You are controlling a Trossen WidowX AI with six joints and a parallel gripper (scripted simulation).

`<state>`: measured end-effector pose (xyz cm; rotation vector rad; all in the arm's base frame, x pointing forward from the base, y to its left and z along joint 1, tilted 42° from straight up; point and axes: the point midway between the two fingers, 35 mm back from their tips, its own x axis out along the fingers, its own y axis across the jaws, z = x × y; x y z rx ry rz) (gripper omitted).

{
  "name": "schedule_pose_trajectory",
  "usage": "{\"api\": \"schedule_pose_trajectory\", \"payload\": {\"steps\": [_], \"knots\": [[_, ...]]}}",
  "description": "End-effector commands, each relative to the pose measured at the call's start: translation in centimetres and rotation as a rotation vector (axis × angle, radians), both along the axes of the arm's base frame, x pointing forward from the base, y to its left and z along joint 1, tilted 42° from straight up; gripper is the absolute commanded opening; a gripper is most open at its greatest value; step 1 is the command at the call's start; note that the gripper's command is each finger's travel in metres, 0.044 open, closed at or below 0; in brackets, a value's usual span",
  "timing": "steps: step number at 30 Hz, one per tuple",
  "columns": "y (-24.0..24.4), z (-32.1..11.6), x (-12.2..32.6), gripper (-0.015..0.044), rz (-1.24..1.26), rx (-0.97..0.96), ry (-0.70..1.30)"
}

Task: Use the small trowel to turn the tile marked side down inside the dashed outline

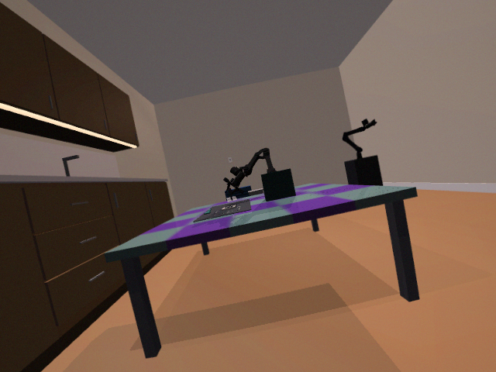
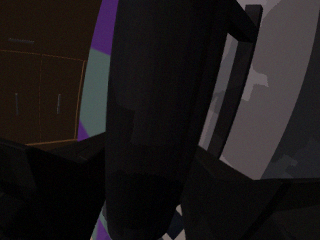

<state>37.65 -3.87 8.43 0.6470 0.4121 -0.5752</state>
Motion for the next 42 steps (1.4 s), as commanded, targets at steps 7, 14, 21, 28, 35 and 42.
{"api": "schedule_pose_trajectory", "payload": {"steps": [7, 14, 21, 28, 35, 42], "knots": [[1.6, -1.0, 1.0, 0.0000, -0.055, -0.008, -0.090], [1.7, -1.4, 1.1, 0.0000, -0.065, -0.009, -0.102], [1.0, -2.3, 1.3, 0.0000, -0.065, -0.010, -0.102], [0.4, -3.2, 1.3, 0.0000, -0.065, -0.010, -0.102], [-0.3, -4.2, 1.3, 0.0000, -0.065, -0.011, -0.102], [-0.3, -4.6, 1.3, 0.0000, -0.065, -0.010, -0.102]]}}
